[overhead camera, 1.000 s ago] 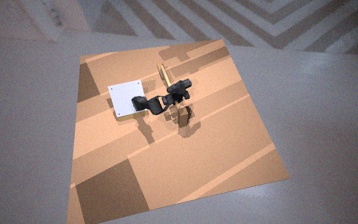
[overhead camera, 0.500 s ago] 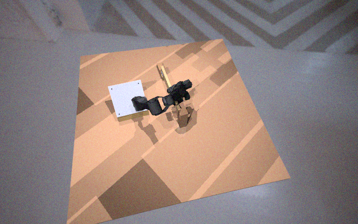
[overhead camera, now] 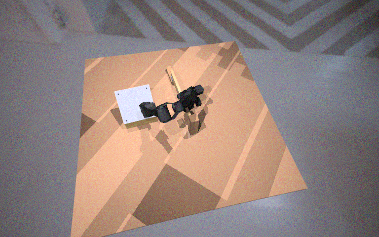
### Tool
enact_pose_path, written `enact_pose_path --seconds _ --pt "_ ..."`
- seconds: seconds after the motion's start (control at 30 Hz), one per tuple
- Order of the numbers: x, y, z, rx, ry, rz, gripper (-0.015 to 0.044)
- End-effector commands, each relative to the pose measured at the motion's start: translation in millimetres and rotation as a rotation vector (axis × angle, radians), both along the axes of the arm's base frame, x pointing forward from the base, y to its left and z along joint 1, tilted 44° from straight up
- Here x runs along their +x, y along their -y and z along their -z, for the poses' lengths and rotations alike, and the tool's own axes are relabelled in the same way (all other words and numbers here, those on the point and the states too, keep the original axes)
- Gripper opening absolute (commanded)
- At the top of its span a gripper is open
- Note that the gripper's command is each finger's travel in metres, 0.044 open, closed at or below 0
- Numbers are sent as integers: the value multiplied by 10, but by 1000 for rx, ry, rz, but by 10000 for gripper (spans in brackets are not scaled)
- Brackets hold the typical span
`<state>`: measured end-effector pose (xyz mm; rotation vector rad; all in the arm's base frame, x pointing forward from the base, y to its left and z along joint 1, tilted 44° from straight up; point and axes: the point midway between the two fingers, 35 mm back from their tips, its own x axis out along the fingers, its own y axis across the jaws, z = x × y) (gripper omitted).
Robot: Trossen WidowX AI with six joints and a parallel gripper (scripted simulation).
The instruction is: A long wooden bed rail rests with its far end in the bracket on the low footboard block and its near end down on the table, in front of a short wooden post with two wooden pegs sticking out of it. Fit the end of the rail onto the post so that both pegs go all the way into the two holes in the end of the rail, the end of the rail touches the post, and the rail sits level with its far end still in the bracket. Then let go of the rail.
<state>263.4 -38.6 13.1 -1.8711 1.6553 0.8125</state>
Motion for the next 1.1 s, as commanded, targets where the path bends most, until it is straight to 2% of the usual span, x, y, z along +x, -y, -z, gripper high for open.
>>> enact_pose_path --seconds 0.0,1.07 --pt "4 4 -19 1 -1 -5 0" --pt "15 75 -86 0 -1 -5 0"
